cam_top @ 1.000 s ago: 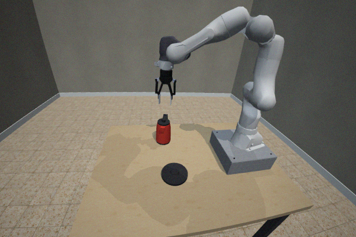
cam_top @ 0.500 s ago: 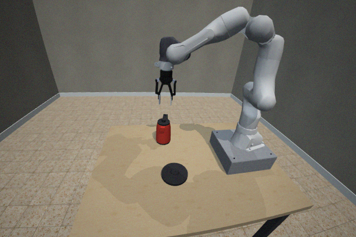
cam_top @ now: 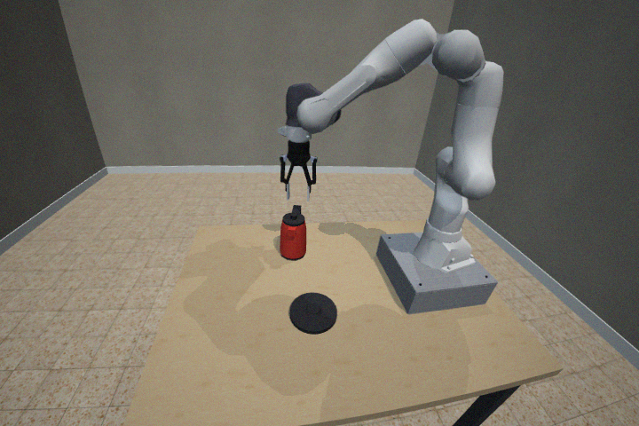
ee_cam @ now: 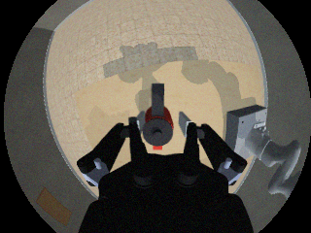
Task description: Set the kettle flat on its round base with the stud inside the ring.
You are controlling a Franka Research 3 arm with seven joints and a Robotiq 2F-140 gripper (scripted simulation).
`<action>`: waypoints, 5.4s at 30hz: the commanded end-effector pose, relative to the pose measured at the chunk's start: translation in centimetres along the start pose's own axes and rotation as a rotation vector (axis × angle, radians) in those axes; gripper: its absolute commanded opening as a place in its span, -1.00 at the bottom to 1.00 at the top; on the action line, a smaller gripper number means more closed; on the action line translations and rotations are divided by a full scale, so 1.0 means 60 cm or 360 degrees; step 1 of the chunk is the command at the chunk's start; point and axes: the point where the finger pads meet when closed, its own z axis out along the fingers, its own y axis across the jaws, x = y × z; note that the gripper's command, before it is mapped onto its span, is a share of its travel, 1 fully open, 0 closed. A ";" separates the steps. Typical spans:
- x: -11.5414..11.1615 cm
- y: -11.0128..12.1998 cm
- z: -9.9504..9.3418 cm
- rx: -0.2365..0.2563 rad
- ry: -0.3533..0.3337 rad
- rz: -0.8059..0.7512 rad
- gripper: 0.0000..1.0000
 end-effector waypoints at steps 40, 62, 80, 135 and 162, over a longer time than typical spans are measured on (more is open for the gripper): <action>0.005 -0.013 0.098 0.0036 0.0003 -0.0009 -0.06; 0.004 -0.014 0.098 0.0036 0.0003 -0.0009 -0.06; 0.002 -0.016 0.098 0.0036 0.0003 -0.0009 -0.06; 0.000 -0.019 0.098 0.0036 0.0003 -0.0009 -0.06; -0.001 -0.018 0.098 0.0036 0.0003 -0.0009 -0.06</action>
